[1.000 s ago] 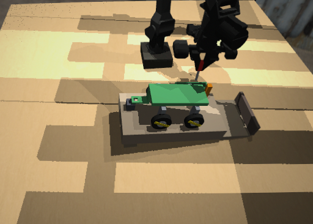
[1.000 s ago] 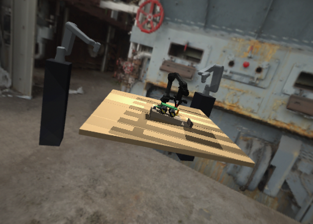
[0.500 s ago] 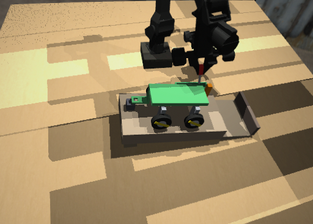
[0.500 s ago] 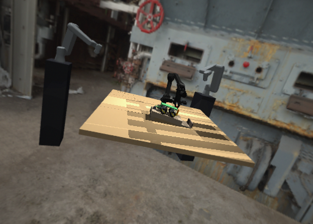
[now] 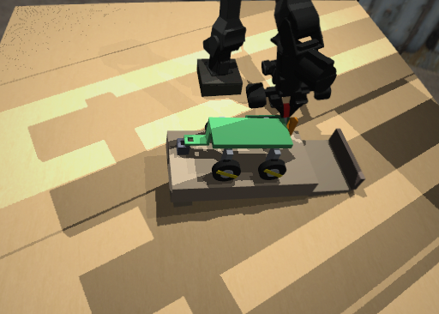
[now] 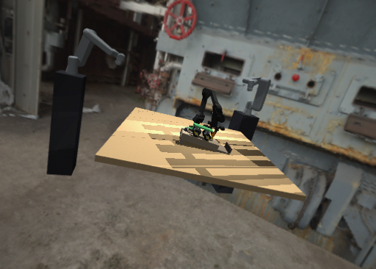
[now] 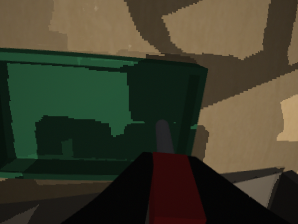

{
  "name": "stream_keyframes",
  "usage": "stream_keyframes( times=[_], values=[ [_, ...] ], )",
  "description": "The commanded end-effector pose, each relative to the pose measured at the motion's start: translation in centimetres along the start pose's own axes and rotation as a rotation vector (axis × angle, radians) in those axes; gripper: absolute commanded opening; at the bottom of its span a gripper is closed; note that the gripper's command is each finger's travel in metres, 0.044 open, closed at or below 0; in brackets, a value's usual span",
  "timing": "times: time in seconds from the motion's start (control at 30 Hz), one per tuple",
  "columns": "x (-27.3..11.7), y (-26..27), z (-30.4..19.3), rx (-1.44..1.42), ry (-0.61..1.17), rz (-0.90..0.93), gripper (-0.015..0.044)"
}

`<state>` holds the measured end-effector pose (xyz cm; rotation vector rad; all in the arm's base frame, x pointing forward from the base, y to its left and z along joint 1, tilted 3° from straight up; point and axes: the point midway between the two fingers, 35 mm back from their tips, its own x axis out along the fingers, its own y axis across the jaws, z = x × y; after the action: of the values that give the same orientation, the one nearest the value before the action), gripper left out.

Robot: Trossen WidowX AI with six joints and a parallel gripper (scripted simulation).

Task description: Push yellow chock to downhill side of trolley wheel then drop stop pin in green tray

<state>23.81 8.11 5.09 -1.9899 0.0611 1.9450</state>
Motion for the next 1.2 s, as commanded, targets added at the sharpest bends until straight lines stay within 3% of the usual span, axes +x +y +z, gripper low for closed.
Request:
stream_keyframes(
  times=[0.0, 0.23, 1.17],
  values=[
    [0.4, -0.1, 0.2, 0.004, -0.002, -0.004, 0.0026],
    [0.3, 0.3, 0.1, 0.004, -0.002, -0.003, 0.019],
    [0.6, 2.1, -0.1, 0.004, -0.002, -0.002, 0.019]
  ],
)
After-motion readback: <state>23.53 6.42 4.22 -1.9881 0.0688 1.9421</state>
